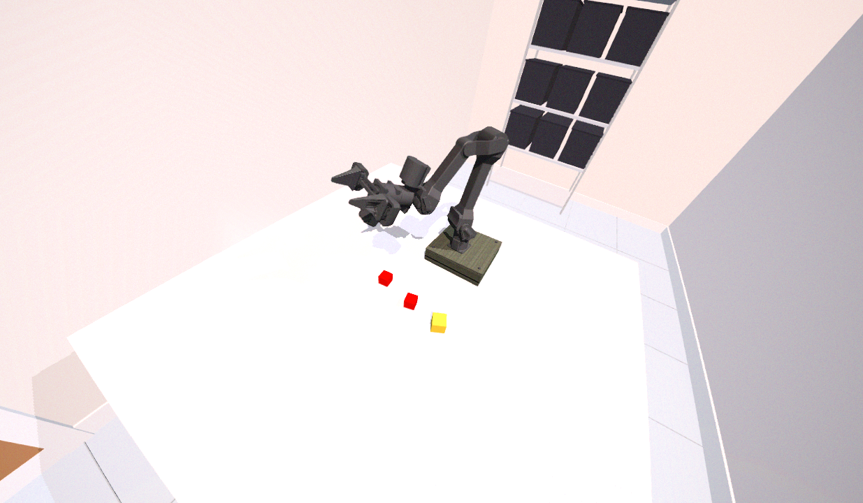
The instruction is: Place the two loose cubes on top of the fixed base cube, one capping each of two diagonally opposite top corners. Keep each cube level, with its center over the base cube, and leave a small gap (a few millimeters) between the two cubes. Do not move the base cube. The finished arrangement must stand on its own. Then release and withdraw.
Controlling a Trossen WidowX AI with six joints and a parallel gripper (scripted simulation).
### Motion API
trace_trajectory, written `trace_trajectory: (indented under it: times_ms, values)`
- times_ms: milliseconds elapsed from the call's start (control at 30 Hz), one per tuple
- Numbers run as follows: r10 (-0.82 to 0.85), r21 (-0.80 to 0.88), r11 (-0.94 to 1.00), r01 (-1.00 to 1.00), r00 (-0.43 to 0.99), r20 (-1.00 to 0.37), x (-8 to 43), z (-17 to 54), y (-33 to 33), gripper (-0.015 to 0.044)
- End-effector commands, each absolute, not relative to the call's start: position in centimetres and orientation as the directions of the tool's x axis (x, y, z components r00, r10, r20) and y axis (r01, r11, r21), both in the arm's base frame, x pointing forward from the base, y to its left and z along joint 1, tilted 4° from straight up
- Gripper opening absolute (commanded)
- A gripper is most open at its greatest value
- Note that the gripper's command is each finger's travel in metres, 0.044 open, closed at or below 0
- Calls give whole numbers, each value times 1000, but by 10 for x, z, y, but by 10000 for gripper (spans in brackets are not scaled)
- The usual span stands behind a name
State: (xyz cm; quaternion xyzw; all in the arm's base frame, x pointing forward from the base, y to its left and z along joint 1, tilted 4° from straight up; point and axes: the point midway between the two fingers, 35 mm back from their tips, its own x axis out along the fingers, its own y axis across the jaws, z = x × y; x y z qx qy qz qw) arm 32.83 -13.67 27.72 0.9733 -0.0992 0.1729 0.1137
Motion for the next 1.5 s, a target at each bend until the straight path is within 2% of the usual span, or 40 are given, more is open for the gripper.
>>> trace_trajectory:
  times_ms: [0,133,433,633,800,933,1100,1300,1467]
  values:
    - [-155,192,-953,-234,922,353,329,276,-137,374]
    - [-184,293,-923,-250,954,235,349,259,-145,269]
    - [-224,569,-813,-118,968,-118,383,205,-156,265]
    - [-223,689,-718,100,905,-363,390,168,-156,265]
    - [-205,715,-614,334,808,-553,385,140,-151,265]
    - [-183,675,-513,530,701,-690,374,121,-145,265]
    - [-149,549,-360,755,534,-832,353,104,-135,265]
    - [-104,310,-133,942,298,-949,319,94,-121,265]
    - [-69,76,87,993,82,-994,286,98,-110,265]
